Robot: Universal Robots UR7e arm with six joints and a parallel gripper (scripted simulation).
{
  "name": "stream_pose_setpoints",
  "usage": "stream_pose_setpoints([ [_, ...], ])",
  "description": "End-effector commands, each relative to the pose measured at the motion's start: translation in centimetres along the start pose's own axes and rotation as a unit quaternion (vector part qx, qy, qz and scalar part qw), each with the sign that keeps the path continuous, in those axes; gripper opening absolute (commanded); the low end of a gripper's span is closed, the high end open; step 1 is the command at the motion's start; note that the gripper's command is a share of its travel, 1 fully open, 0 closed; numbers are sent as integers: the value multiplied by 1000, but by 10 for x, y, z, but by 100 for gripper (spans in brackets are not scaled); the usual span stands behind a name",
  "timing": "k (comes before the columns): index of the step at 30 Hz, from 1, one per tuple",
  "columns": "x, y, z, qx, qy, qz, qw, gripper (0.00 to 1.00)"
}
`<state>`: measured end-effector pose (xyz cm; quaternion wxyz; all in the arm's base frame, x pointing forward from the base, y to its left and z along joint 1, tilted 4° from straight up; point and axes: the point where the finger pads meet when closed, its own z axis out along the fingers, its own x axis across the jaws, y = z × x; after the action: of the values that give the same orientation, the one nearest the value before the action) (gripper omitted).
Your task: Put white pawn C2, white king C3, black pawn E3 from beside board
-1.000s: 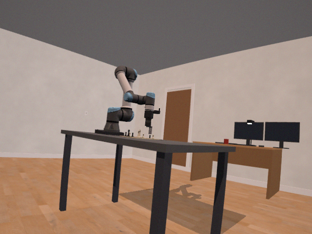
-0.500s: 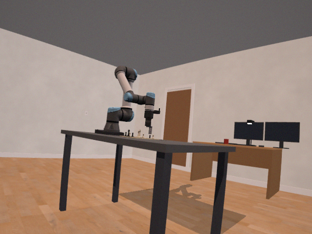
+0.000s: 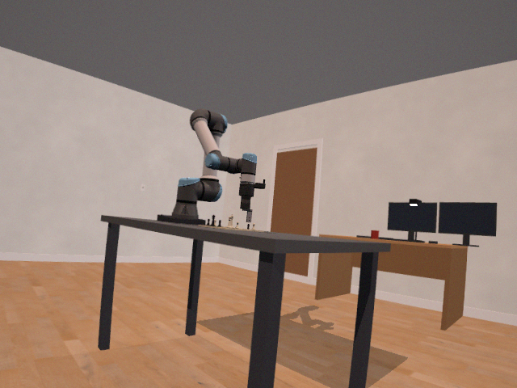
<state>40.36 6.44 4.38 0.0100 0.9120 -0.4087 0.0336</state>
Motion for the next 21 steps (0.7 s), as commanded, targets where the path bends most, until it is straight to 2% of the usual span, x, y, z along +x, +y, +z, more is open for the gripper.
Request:
stream_pose_setpoints([
  [1,0,0,0,0,0,0,1000,68],
  [11,0,0,11,0,0,0,1000,68],
  [21,0,0,29,0,0,0,1000,68],
])
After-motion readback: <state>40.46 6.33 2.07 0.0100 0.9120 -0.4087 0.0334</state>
